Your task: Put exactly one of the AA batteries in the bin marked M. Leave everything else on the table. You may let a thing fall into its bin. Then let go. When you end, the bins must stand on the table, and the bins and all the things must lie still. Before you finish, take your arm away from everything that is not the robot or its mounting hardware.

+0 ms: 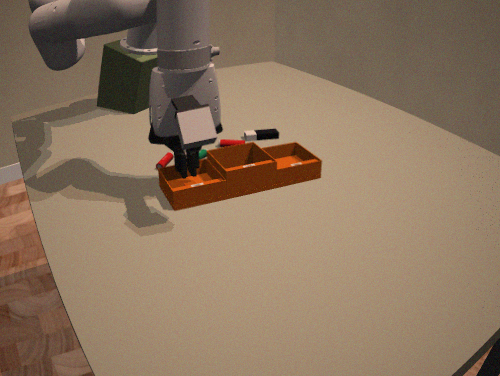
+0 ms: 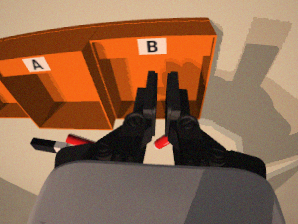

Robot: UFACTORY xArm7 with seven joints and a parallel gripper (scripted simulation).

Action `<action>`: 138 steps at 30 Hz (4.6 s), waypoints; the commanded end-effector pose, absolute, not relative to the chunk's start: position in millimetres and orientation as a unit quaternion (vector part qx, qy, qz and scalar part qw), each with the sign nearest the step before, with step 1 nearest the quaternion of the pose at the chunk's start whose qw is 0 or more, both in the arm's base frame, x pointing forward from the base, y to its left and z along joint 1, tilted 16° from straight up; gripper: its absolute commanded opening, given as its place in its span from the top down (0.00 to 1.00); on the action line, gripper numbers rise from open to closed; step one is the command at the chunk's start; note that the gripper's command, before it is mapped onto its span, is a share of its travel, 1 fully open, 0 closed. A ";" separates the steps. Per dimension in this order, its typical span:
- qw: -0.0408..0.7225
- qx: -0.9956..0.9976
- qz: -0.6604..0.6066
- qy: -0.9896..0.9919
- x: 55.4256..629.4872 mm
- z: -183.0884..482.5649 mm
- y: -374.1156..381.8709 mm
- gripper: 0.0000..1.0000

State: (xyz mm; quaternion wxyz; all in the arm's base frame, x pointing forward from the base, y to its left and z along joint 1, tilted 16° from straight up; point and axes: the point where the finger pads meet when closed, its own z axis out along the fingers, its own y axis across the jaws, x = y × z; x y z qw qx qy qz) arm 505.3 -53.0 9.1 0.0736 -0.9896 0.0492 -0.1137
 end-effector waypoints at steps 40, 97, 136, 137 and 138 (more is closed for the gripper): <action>0.073 -0.989 -0.116 0.049 489.2 59.3 26.2 0.93; 0.073 -0.989 -0.116 0.049 503.2 2.2 34.1 0.93; 0.073 -0.989 -0.116 0.049 499.1 18.8 31.8 0.93; 0.073 -0.989 -0.116 0.049 498.8 20.1 31.6 0.93; 0.073 -0.989 -0.116 0.049 498.5 21.4 31.5 0.93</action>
